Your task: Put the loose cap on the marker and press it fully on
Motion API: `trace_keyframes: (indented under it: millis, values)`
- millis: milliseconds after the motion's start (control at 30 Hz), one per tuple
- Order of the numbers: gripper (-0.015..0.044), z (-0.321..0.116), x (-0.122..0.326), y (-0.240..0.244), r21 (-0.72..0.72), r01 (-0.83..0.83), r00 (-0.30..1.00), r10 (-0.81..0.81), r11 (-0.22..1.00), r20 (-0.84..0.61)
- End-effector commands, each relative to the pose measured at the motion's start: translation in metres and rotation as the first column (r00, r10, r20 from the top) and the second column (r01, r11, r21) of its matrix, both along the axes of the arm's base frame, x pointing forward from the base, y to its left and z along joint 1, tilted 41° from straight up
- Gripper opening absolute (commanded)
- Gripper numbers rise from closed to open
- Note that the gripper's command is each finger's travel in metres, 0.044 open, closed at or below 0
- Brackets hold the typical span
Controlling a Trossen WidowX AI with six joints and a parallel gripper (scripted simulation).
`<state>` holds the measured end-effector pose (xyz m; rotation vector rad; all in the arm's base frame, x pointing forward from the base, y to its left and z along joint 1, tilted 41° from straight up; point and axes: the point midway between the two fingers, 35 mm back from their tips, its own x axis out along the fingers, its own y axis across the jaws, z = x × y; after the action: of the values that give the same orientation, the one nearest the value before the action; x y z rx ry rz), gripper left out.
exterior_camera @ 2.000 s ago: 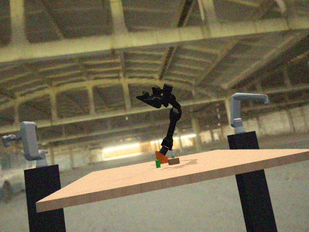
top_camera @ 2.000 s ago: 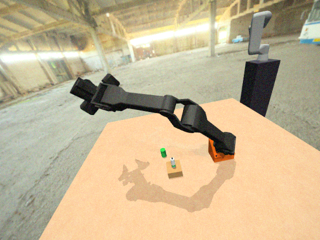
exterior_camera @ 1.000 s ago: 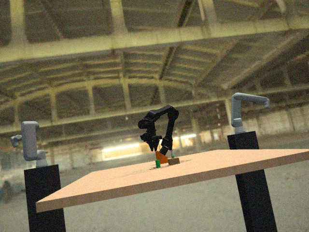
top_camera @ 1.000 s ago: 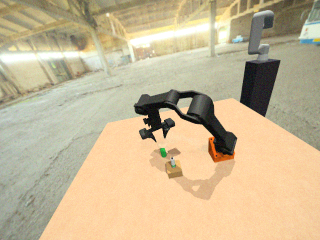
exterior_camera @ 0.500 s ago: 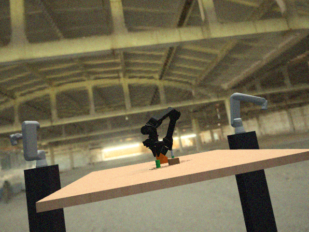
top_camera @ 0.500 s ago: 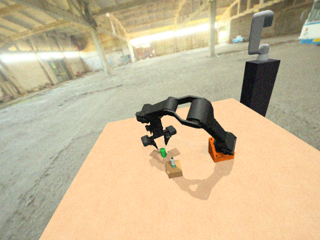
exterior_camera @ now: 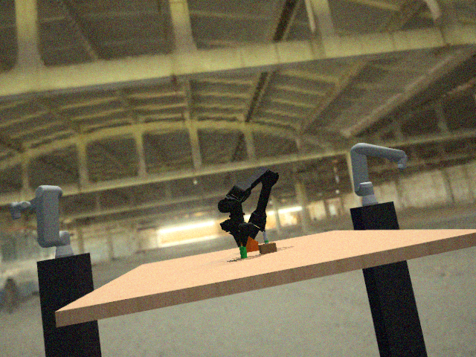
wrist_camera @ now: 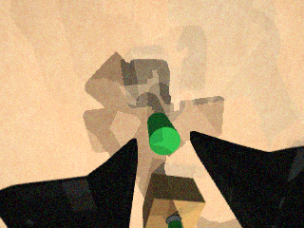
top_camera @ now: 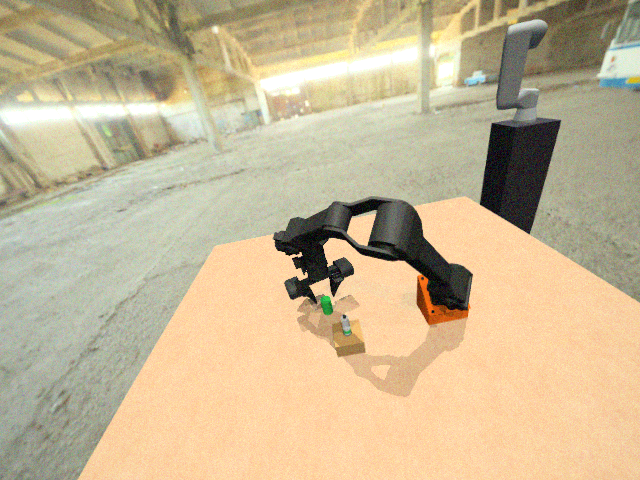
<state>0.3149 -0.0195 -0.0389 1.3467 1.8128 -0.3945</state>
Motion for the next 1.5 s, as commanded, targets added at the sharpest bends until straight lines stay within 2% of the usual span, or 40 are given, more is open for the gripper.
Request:
trace_keyframes:
  millis: [0,667,800,1100,1200,1467]
  values:
    - [0.0251,-0.005,-0.001,0.005,0.003,0.005,1.000,-0.005,1.000,-0.003]
    - [0.0251,-0.026,-0.005,0.024,0.005,0.004,1.000,-0.004,1.000,-0.003]
    - [0.0146,-0.026,-0.005,0.024,0.005,0.004,1.000,-0.004,1.000,-0.003]
    - [0.0086,-0.026,-0.005,0.024,0.005,0.004,1.000,-0.004,1.000,-0.003]
    - [0.0007,-0.023,-0.005,0.021,0.005,0.004,1.000,-0.004,1.000,-0.003]
    - [0.0000,-0.004,-0.001,0.004,0.003,0.005,1.000,-0.005,1.000,-0.003]
